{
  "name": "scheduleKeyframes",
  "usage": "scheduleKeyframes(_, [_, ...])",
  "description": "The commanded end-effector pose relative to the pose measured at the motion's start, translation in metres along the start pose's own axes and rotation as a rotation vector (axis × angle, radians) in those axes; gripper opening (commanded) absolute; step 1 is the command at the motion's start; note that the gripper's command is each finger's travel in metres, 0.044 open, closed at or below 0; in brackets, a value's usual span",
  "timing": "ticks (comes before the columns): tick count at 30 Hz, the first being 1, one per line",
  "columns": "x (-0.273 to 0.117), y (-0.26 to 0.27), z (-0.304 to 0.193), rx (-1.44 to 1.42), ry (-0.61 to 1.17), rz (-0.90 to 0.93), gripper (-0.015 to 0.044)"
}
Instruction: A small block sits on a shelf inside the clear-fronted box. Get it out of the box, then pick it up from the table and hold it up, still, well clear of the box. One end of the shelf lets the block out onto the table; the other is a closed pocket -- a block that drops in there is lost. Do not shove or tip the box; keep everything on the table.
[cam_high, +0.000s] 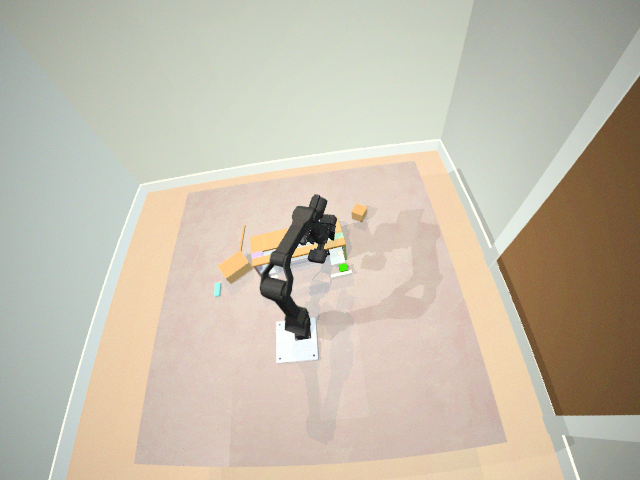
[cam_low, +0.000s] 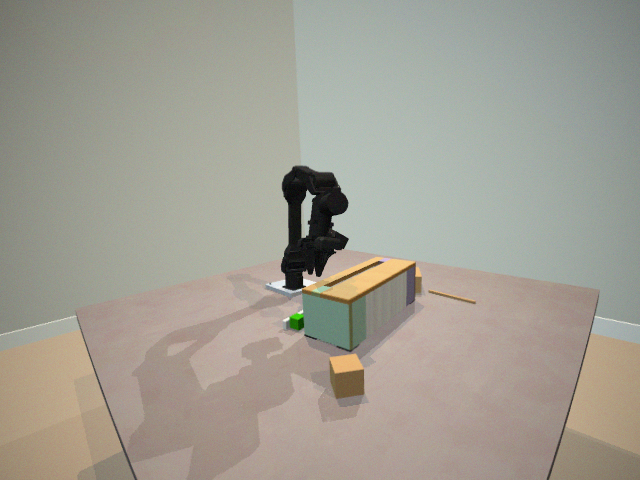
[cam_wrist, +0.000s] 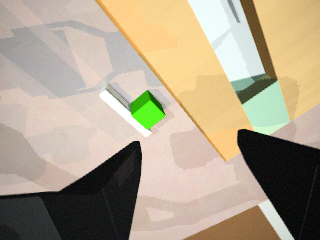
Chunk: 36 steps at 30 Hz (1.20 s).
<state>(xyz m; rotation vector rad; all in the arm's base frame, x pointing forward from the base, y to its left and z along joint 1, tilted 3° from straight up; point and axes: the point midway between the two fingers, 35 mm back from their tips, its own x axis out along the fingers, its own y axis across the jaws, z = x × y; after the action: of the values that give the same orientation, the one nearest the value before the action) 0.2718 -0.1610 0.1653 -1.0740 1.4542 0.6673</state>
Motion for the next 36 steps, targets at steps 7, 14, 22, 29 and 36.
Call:
scheduleKeyframes(7, [0.001, 0.000, -0.021, 1.268, -0.147, 0.052, 0.0285])
scheduleKeyframes(14, [0.001, 0.002, -0.028, 1.730, -0.196, 0.131, 0.0285])
scheduleKeyframes(22, [0.002, 0.004, -0.034, 2.195, -0.225, 0.235, 0.0285])
scheduleKeyframes(29, [0.001, 0.005, -0.039, 2.595, -0.228, 0.348, 0.0285])
scheduleKeyframes(36, [0.001, 0.007, -0.043, 2.989, -0.210, 0.499, 0.0285])
